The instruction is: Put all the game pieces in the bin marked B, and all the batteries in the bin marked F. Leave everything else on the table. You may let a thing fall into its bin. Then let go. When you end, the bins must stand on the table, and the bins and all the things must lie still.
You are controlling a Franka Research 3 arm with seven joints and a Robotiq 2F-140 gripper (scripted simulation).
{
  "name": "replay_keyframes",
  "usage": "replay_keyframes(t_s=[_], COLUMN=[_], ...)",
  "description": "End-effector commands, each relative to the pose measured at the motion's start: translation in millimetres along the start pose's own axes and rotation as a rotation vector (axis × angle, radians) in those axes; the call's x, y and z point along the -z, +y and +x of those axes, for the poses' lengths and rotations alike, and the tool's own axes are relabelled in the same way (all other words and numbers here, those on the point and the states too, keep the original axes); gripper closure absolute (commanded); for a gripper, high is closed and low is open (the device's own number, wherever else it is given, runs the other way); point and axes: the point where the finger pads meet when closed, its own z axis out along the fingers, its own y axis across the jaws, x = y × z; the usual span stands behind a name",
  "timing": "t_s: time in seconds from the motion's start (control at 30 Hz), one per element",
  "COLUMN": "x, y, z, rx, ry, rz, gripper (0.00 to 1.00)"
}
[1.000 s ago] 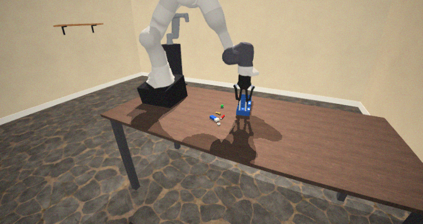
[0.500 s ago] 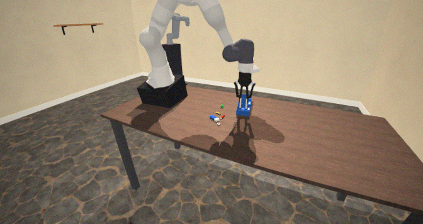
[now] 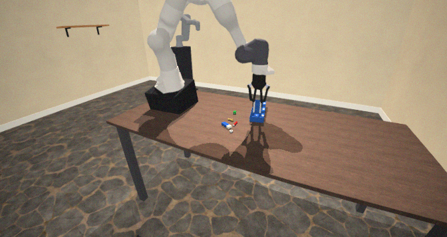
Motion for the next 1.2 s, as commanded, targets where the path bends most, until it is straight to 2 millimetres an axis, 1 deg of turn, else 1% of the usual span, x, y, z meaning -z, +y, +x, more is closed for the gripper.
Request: replay_keyframes(t_s=[0.0, 0.07, 0.1, 1.17], x=[10, 20, 21, 21], y=[2, 2, 2, 2], z=[1, 1, 1, 1], rx=[-0.005, -0.005, -0.005, -0.005], ry=[0.002, 0.002, 0.002, 0.002], rz=[-0.004, -0.004, -0.004, -0.004], gripper=[0.80, 0.80, 0.80, 0.80])
